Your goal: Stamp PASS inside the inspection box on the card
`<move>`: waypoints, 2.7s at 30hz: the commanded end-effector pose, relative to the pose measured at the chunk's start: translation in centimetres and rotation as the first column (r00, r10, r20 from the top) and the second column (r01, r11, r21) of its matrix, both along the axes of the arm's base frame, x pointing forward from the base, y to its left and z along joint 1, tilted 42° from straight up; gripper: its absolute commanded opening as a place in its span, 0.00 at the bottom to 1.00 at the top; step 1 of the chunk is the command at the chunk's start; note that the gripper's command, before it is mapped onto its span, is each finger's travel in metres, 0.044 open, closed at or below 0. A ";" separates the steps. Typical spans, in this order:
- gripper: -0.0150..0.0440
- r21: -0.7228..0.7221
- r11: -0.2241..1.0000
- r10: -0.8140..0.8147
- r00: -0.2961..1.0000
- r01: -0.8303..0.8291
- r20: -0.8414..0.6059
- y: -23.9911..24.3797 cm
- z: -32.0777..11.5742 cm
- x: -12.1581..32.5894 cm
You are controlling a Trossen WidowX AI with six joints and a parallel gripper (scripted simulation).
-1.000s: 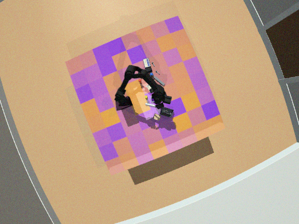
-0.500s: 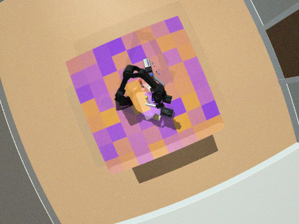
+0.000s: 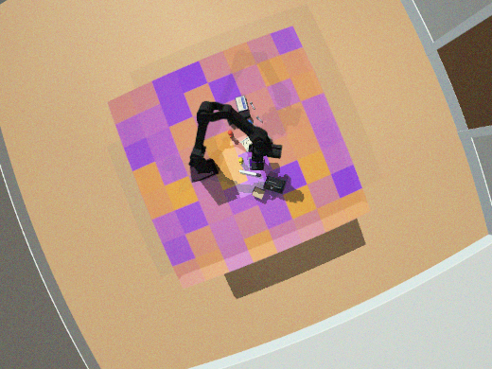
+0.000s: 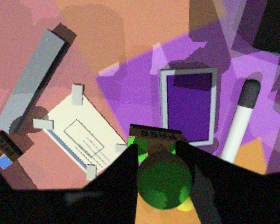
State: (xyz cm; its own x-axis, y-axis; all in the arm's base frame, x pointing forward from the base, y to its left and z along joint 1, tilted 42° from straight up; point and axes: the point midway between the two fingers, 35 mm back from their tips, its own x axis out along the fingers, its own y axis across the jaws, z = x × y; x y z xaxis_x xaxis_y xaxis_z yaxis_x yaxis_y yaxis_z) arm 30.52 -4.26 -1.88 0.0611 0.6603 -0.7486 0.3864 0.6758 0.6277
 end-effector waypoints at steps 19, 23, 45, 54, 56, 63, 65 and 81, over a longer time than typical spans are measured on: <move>0.25 -0.035 0.906 -0.404 0.836 0.422 -0.370 5.3 4.3 0.2; 0.25 -0.057 0.872 -0.461 0.776 0.487 -0.429 6.2 5.0 0.1; 0.25 -0.068 0.857 -0.483 0.751 0.510 -0.450 7.2 4.5 0.2; 0.25 -0.069 0.857 -0.483 0.751 0.510 -0.450 7.6 4.1 0.3; 0.25 -0.069 0.857 -0.483 0.751 0.511 -0.450 7.7 4.0 0.3; 0.25 -0.070 0.857 -0.484 0.750 0.511 -0.451 8.0 3.6 0.4; 0.25 -0.070 0.857 -0.484 0.750 0.511 -0.451 8.1 3.5 0.4; 0.25 -0.071 0.856 -0.485 0.749 0.512 -0.451 8.8 2.7 0.5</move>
